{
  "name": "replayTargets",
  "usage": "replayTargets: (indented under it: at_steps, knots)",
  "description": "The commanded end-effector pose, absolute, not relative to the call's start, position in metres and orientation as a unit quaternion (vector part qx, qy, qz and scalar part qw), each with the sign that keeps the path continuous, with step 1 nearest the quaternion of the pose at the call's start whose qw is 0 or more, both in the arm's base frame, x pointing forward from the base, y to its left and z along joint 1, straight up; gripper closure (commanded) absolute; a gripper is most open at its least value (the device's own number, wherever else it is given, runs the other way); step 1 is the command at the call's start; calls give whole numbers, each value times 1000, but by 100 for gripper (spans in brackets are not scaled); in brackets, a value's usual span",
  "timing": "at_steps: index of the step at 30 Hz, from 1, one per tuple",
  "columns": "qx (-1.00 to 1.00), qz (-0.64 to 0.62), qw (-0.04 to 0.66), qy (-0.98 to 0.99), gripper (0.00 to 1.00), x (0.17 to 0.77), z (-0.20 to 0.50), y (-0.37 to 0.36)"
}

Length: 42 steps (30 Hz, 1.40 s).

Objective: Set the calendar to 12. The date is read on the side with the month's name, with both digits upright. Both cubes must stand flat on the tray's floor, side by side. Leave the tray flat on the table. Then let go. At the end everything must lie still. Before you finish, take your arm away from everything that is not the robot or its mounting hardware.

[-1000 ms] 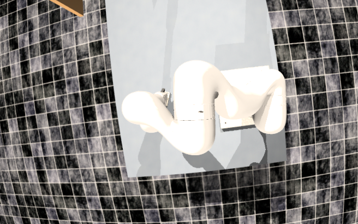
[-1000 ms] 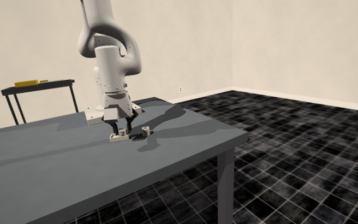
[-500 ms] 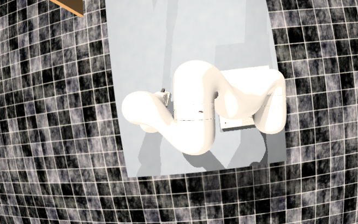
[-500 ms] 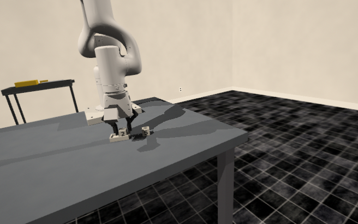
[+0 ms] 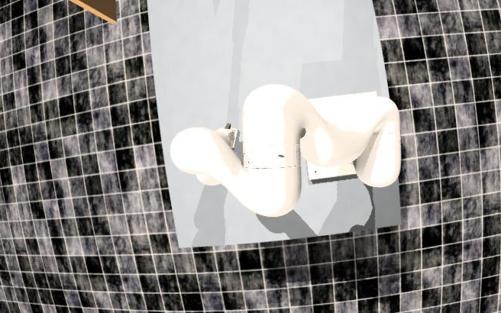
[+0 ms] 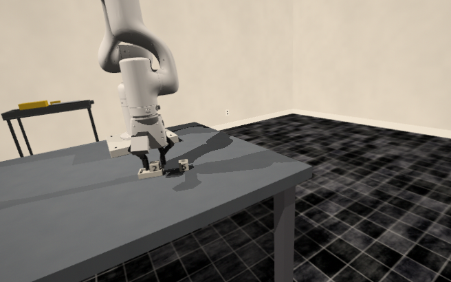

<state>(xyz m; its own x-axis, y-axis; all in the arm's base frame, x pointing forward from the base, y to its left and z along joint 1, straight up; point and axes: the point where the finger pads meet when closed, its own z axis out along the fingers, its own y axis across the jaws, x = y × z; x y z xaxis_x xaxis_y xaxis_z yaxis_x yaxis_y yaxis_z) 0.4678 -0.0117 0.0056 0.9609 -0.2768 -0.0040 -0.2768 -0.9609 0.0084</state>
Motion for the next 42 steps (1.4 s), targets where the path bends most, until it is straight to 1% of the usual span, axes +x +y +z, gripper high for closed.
replayTargets:
  at_steps: [1,5,6,42]
  knots:
    - [990,-2,4,-140,53,469,6,-12]
    - [990,-2,4,-140,53,469,6,-12]
    - [990,-2,4,-140,73,469,6,-12]
    - [990,-2,4,-140,73,469,7,-12]
